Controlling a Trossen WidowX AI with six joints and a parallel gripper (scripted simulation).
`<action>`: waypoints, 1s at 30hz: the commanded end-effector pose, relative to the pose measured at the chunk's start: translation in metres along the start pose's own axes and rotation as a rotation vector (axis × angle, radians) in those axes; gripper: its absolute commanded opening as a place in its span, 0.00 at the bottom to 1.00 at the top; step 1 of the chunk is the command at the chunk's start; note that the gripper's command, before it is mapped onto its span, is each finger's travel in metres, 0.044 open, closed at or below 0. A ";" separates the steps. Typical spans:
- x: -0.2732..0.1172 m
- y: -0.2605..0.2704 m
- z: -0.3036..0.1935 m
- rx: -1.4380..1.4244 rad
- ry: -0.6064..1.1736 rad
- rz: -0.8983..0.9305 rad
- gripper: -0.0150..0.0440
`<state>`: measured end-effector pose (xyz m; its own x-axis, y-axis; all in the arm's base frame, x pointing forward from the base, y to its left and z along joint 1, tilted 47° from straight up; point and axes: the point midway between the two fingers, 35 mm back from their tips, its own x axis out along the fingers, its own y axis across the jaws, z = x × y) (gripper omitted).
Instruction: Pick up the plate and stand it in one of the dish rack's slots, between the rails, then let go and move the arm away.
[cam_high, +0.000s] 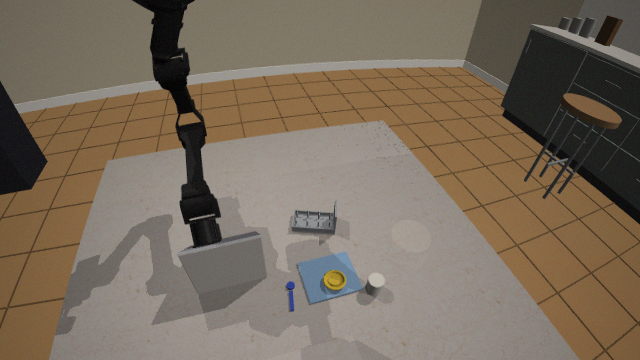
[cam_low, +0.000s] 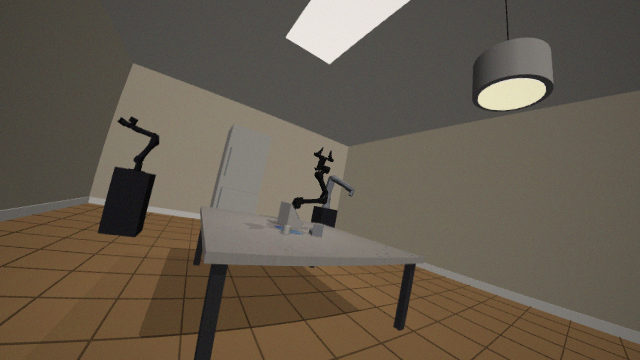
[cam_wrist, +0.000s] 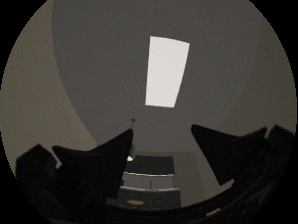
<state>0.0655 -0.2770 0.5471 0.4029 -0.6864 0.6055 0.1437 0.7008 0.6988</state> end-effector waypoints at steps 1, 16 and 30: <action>0.011 -0.025 -0.013 -0.020 0.054 -0.070 0.93; 0.032 -0.138 -0.096 -0.124 0.361 -0.359 0.93; 0.013 -0.220 -0.189 -0.251 0.743 -0.514 0.93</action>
<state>0.1989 -0.4022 0.3456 0.6803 -0.7158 -0.1572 0.5977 0.4178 0.6842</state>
